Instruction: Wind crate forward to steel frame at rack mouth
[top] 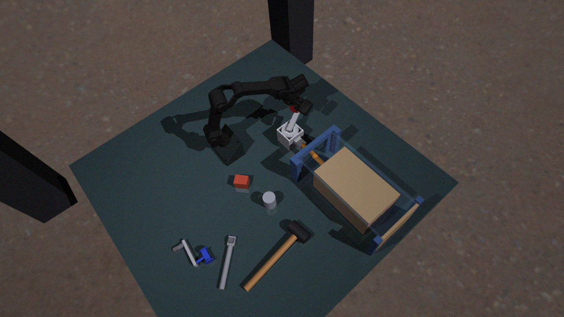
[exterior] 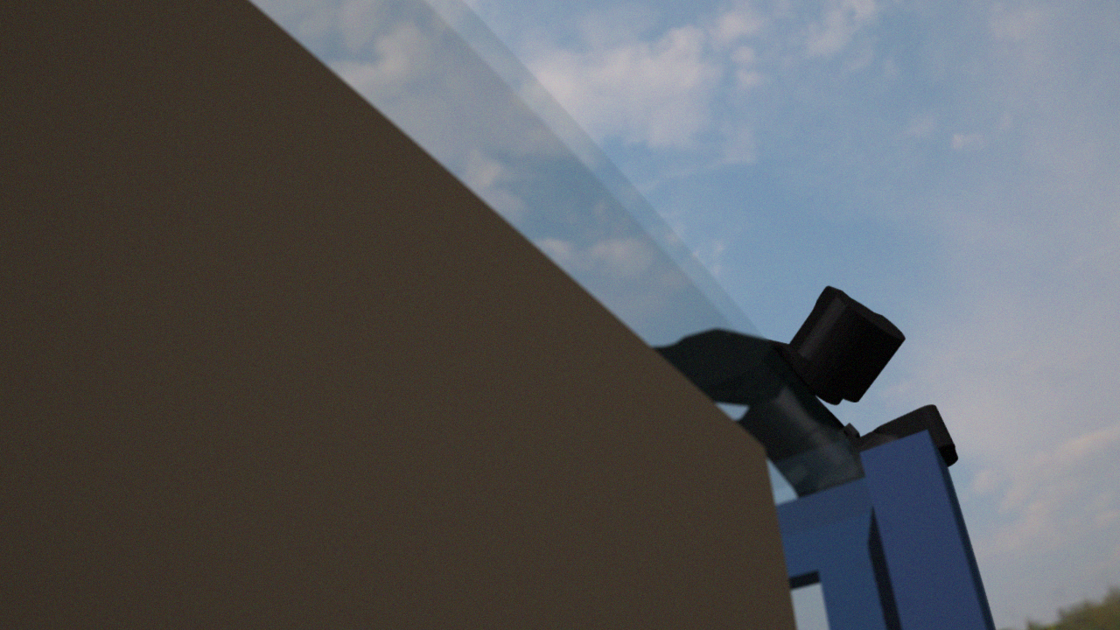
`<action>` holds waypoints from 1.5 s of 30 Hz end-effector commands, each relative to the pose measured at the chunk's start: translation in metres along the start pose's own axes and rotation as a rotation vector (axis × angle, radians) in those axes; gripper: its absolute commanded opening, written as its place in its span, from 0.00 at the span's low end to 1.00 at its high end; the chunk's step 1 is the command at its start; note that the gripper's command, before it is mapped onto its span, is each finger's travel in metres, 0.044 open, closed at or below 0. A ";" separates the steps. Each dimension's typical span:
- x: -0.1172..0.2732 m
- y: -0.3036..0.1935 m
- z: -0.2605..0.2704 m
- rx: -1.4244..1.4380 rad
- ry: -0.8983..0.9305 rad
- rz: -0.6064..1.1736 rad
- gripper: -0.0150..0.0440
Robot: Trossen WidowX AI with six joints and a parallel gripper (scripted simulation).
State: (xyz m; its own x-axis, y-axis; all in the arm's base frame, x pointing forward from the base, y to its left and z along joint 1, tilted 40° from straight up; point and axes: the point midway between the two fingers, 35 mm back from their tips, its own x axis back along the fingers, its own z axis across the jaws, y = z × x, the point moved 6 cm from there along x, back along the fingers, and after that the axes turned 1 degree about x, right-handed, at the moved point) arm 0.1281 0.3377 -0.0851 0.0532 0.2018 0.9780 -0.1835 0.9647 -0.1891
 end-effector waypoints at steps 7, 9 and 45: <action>0.003 -0.011 0.023 0.013 0.039 0.029 0.25; 0.004 -0.012 0.025 0.013 0.039 0.029 0.25; 0.020 -0.044 0.054 0.013 0.042 0.032 0.25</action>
State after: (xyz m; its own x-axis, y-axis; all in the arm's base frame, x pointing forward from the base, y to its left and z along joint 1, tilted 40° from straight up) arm 0.0874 0.2991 -0.0555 0.0817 0.2136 0.9735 -0.2001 0.9604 -0.1939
